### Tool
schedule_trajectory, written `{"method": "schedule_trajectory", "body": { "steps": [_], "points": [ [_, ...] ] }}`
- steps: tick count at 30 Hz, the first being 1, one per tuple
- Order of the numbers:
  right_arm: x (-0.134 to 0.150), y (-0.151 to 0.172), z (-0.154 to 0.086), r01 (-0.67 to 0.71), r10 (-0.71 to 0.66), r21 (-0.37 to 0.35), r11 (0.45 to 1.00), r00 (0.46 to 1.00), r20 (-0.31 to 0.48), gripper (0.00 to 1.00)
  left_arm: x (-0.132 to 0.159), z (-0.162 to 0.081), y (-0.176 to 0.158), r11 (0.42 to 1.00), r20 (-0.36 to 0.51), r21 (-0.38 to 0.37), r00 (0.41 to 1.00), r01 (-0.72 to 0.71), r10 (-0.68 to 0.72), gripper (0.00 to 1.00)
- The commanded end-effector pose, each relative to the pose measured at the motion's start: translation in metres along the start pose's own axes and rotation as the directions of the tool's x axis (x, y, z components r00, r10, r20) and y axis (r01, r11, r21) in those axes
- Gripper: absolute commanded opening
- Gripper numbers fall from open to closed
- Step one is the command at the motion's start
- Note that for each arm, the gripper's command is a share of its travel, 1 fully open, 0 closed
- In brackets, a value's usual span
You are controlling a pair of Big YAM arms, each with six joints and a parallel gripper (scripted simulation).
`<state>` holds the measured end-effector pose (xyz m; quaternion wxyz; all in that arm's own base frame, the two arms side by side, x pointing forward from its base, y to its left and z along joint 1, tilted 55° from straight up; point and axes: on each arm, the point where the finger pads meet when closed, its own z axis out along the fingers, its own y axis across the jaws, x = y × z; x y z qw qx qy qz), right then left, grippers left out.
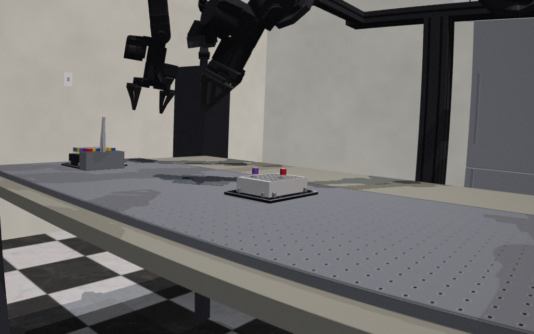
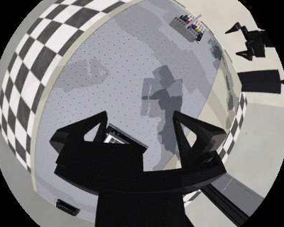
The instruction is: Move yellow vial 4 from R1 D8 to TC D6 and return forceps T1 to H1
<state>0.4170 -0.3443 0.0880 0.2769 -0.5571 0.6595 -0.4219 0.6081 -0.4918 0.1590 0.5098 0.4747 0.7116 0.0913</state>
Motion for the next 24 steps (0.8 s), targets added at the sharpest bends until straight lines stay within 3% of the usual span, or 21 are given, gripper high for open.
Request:
{"method": "schedule_trajectory", "body": {
  "steps": [1, 17, 18, 24],
  "points": [
    [0.001, -0.001, -0.002, 0.001, -0.001, 0.003, 1.000, 1.000, -0.004, 1.00, -0.007, -0.003, 0.000, 1.000, 0.011, -0.001, 1.000, 0.000, 0.000, 1.00],
    [0.001, -0.001, -0.002, 0.001, -0.001, 0.003, 1.000, 1.000, -0.004, 1.00, -0.007, -0.003, 0.000, 1.000, 0.011, -0.001, 1.000, 0.000, 0.000, 1.00],
    [-0.012, -0.005, -0.004, -0.031, 0.031, -0.003, 1.000, 0.999, 0.010, 0.24, -0.011, -0.004, 0.003, 1.000, 0.019, -0.006, 1.000, 0.003, -0.003, 1.00],
    [-0.033, -0.014, -0.007, -0.144, 0.144, -0.012, 0.990, 0.989, 0.017, 0.24, -0.011, -0.004, 0.003, 1.000, 0.019, -0.006, 1.000, 0.003, -0.003, 1.00]
  ]
}}
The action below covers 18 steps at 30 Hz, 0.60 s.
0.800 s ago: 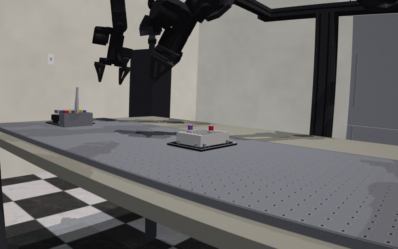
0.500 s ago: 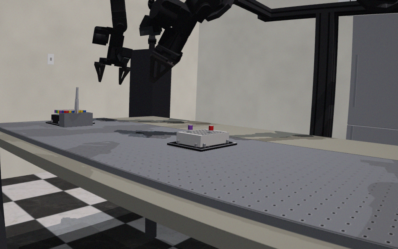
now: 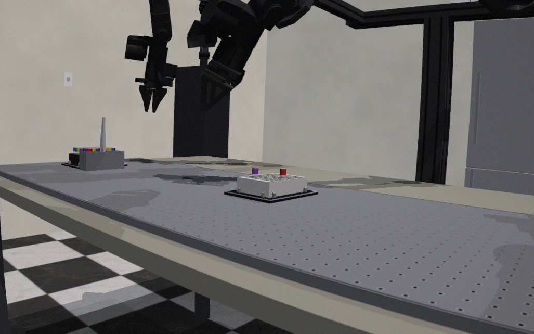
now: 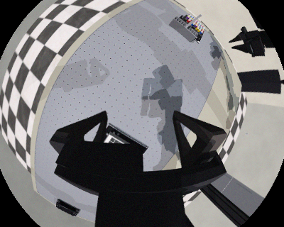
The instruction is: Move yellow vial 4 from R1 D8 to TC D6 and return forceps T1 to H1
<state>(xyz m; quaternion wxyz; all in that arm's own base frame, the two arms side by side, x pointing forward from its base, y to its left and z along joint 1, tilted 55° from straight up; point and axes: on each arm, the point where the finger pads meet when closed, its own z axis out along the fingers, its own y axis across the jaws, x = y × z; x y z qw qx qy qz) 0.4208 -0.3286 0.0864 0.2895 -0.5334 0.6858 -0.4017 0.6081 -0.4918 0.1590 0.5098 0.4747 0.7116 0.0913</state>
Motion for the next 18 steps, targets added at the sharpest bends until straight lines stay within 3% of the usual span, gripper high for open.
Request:
{"method": "schedule_trajectory", "body": {
  "steps": [1, 18],
  "points": [
    [-0.022, -0.013, -0.008, -0.088, 0.088, 0.008, 0.996, 0.996, 0.016, 0.24, -0.011, -0.004, 0.003, 1.000, 0.019, -0.006, 1.000, 0.003, -0.003, 1.00],
    [-0.079, -0.024, -0.018, -0.397, 0.398, -0.032, 0.917, 0.917, 0.030, 0.24, -0.011, -0.004, 0.003, 1.000, 0.019, -0.006, 1.000, 0.003, -0.003, 1.00]
  ]
}}
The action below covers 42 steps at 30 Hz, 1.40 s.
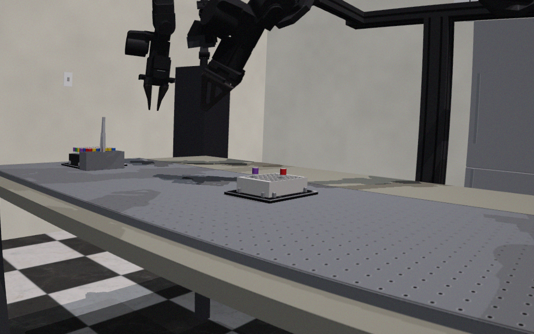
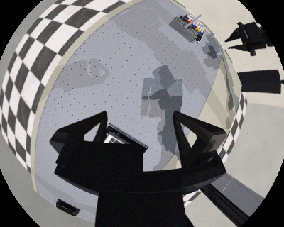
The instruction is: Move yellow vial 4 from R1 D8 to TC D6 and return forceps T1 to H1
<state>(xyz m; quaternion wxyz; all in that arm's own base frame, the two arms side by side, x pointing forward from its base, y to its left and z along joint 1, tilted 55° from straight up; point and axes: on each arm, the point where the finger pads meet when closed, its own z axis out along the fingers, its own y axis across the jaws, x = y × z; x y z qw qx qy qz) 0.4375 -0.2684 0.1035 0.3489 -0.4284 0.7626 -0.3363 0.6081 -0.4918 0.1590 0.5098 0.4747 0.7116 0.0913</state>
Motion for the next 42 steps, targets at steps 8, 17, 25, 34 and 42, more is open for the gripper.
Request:
{"method": "schedule_trajectory", "body": {
  "steps": [8, 17, 25, 34, 42],
  "points": [
    [-0.045, 0.004, -0.015, -0.232, 0.232, -0.015, 0.973, 0.973, 0.017, 0.24, -0.011, -0.004, 0.003, 1.000, 0.019, -0.006, 1.000, 0.003, -0.003, 1.00],
    [-0.074, 0.012, -0.024, -0.387, 0.388, -0.032, 0.921, 0.922, 0.016, 0.24, -0.011, -0.004, 0.003, 1.000, 0.019, -0.006, 1.000, 0.003, -0.003, 1.00],
    [-0.098, 0.020, -0.034, -0.541, 0.542, -0.048, 0.840, 0.840, 0.009, 0.24, -0.011, -0.004, 0.003, 1.000, 0.019, -0.006, 1.000, 0.003, -0.003, 1.00],
    [-0.125, 0.030, -0.047, -0.673, 0.674, -0.061, 0.737, 0.739, -0.001, 0.24, -0.011, -0.004, 0.003, 1.000, 0.019, -0.006, 1.000, 0.003, -0.003, 1.00],
    [-0.147, 0.041, -0.060, -0.790, 0.792, -0.070, 0.609, 0.611, -0.013, 0.24, -0.011, -0.004, 0.003, 1.000, 0.019, -0.006, 1.000, 0.003, -0.003, 1.00]
  ]
}}
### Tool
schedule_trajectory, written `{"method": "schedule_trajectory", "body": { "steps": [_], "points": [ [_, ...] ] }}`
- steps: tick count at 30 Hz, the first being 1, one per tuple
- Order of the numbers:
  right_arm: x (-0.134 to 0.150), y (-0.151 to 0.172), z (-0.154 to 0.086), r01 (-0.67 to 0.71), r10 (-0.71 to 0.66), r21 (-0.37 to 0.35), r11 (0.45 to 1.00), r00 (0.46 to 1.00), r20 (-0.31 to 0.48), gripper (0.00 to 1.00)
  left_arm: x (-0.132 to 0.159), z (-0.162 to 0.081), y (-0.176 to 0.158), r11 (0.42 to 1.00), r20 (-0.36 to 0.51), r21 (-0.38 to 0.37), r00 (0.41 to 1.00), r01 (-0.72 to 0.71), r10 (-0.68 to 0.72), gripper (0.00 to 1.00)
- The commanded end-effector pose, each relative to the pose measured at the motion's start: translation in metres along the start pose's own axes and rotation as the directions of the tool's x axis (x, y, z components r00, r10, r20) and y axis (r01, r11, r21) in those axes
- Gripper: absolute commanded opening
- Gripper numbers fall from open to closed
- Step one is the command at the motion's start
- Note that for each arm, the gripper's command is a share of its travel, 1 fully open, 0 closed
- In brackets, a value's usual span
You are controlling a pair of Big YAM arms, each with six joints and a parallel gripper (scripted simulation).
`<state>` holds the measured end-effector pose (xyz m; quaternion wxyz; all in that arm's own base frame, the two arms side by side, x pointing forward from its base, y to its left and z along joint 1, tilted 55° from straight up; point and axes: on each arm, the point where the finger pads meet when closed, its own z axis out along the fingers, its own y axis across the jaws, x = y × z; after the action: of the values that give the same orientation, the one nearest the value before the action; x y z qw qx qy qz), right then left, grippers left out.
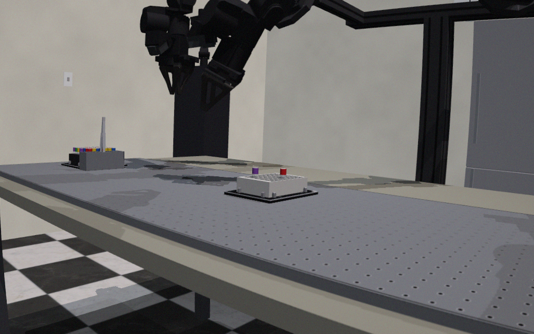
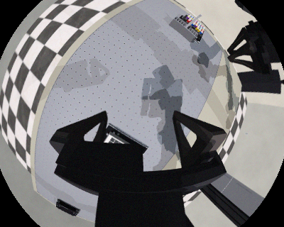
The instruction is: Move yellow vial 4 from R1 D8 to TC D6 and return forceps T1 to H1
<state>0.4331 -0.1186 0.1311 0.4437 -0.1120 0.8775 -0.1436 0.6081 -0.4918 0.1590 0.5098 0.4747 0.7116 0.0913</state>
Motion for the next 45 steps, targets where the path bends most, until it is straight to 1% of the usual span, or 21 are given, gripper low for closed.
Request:
{"method": "schedule_trajectory", "body": {
  "steps": [1, 6, 8, 11, 13, 14, 24, 25, 27, 33, 35, 36, 37, 38, 39, 43, 44, 45],
  "points": [
    [-0.006, 0.007, -0.009, -0.112, 0.112, -0.002, 0.994, 0.994, 0.006, 0.24, -0.011, -0.004, 0.003, 1.000, 0.019, -0.006, 1.000, 0.003, -0.003, 1.00],
    [-0.010, 0.024, -0.018, -0.243, 0.243, -0.010, 0.970, 0.970, 0.004, 0.24, -0.011, -0.004, 0.003, 1.000, 0.019, -0.006, 1.000, 0.003, -0.003, 1.00],
    [-0.011, 0.029, -0.021, -0.248, 0.248, -0.010, 0.969, 0.969, 0.004, 0.24, -0.011, -0.004, 0.003, 1.000, 0.019, -0.006, 1.000, 0.003, -0.003, 1.00],
    [-0.016, 0.027, -0.021, -0.248, 0.248, -0.009, 0.969, 0.969, 0.012, 0.24, -0.011, -0.004, 0.003, 1.000, 0.019, -0.006, 1.000, 0.003, -0.003, 1.00],
    [-0.013, 0.021, -0.021, -0.256, 0.256, 0.004, 0.967, 0.967, 0.010, 0.24, -0.011, -0.004, 0.003, 1.000, 0.019, -0.006, 1.000, 0.003, -0.003, 1.00],
    [-0.010, 0.024, -0.017, -0.244, 0.244, -0.004, 0.970, 0.970, 0.004, 0.24, -0.011, -0.004, 0.003, 1.000, 0.019, -0.006, 1.000, 0.003, -0.003, 1.00],
    [-0.011, 0.024, -0.017, -0.244, 0.244, -0.004, 0.970, 0.970, 0.004, 0.24, -0.011, -0.004, 0.003, 1.000, 0.019, -0.006, 1.000, 0.003, -0.003, 1.00],
    [-0.011, 0.024, -0.017, -0.244, 0.244, -0.004, 0.970, 0.970, 0.004, 0.24, -0.003, -0.010, 0.020, 0.999, -0.005, -0.025, 0.999, 0.042, -0.043, 1.00],
    [-0.011, 0.024, -0.017, -0.244, 0.244, -0.004, 0.970, 0.970, 0.004, 0.24, 0.006, -0.011, 0.028, 0.995, -0.029, -0.047, 0.995, 0.090, -0.091, 1.00],
    [-0.011, 0.024, -0.017, -0.244, 0.244, -0.004, 0.970, 0.970, 0.004, 0.24, 0.020, -0.017, 0.045, 0.995, -0.026, -0.041, 0.996, 0.089, -0.090, 1.00],
    [-0.011, 0.024, -0.017, -0.244, 0.244, -0.004, 0.970, 0.970, 0.004, 0.24, 0.020, -0.017, 0.045, 0.995, -0.026, -0.041, 0.996, 0.089, -0.090, 1.00],
    [-0.011, 0.024, -0.017, -0.244, 0.244, -0.004, 0.970, 0.970, 0.004, 0.24, 0.004, -0.024, 0.024, 0.998, -0.003, -0.013, 0.998, 0.067, -0.067, 1.00],
    [-0.011, 0.024, -0.017, -0.244, 0.244, -0.004, 0.970, 0.970, 0.004, 0.24, 0.005, -0.025, 0.028, 0.998, 0.002, -0.016, 0.998, 0.058, -0.058, 1.00],
    [-0.011, 0.024, -0.017, -0.244, 0.244, -0.004, 0.970, 0.970, 0.004, 0.24, 0.012, -0.024, 0.040, 0.998, -0.001, -0.029, 0.998, 0.058, -0.059, 1.00],
    [-0.011, 0.024, -0.017, -0.244, 0.244, -0.004, 0.970, 0.970, 0.004, 0.24, 0.026, -0.021, 0.060, 0.996, -0.011, -0.050, 0.997, 0.072, -0.073, 1.00],
    [-0.011, 0.024, -0.017, -0.244, 0.244, -0.004, 0.970, 0.970, 0.004, 0.24, 0.031, -0.024, 0.069, 0.996, -0.005, -0.055, 0.997, 0.073, -0.074, 1.00],
    [-0.011, 0.024, -0.017, -0.244, 0.244, -0.004, 0.970, 0.970, 0.004, 0.24, 0.040, -0.025, 0.068, 0.992, -0.039, -0.057, 0.993, 0.110, -0.113, 1.00],
    [-0.011, 0.024, -0.017, -0.244, 0.244, -0.004, 0.970, 0.970, 0.004, 0.24, 0.039, -0.027, 0.074, 0.989, -0.044, -0.069, 0.990, 0.133, -0.137, 1.00]
  ]
}}
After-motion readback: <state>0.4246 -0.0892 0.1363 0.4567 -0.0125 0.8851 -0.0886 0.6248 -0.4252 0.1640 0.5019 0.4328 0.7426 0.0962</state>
